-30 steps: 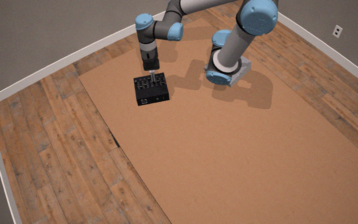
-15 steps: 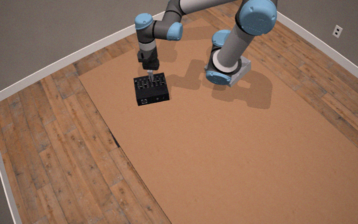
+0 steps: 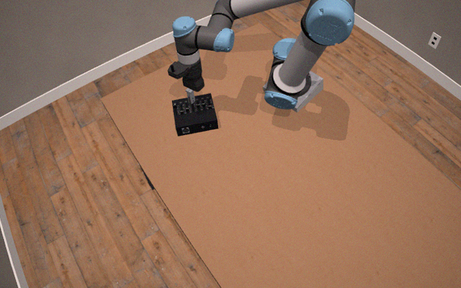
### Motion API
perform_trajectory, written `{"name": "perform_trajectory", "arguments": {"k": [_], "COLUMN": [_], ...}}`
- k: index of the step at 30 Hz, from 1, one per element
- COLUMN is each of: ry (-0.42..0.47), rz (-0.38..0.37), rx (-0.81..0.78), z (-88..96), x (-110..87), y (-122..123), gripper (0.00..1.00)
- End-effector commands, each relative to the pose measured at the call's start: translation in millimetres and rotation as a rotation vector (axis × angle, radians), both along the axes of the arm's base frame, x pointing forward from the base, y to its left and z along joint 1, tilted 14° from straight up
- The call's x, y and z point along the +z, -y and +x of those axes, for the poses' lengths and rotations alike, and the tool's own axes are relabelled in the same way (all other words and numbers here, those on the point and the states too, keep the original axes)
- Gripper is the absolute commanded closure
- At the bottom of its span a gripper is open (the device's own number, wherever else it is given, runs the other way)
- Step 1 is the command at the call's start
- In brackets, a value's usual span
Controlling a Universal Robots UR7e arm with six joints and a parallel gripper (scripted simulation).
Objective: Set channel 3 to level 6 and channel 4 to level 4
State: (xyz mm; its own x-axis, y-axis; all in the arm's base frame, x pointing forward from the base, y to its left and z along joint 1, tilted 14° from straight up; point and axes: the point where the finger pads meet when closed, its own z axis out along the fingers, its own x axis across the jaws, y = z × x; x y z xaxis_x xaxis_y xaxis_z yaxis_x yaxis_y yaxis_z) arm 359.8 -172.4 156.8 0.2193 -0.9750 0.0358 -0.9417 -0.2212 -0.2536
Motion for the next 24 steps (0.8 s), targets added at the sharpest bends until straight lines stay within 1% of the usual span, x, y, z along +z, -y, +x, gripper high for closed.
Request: {"name": "perform_trajectory", "arguments": {"k": [1, 9, 11, 24], "ry": [-0.010, -0.016, -0.016, -0.025], "rz": [0.049, 0.137, 0.137, 0.285], "rx": [-0.225, -0.564, -0.564, -1.127], "z": [2.3, 1.8, 1.8, -4.8], "x": [1.2, 0.5, 0.5, -2.1], "y": [9.1, 21.0, 21.0, 37.9], "gripper": [1.00, 1.00, 1.00, 1.00]}}
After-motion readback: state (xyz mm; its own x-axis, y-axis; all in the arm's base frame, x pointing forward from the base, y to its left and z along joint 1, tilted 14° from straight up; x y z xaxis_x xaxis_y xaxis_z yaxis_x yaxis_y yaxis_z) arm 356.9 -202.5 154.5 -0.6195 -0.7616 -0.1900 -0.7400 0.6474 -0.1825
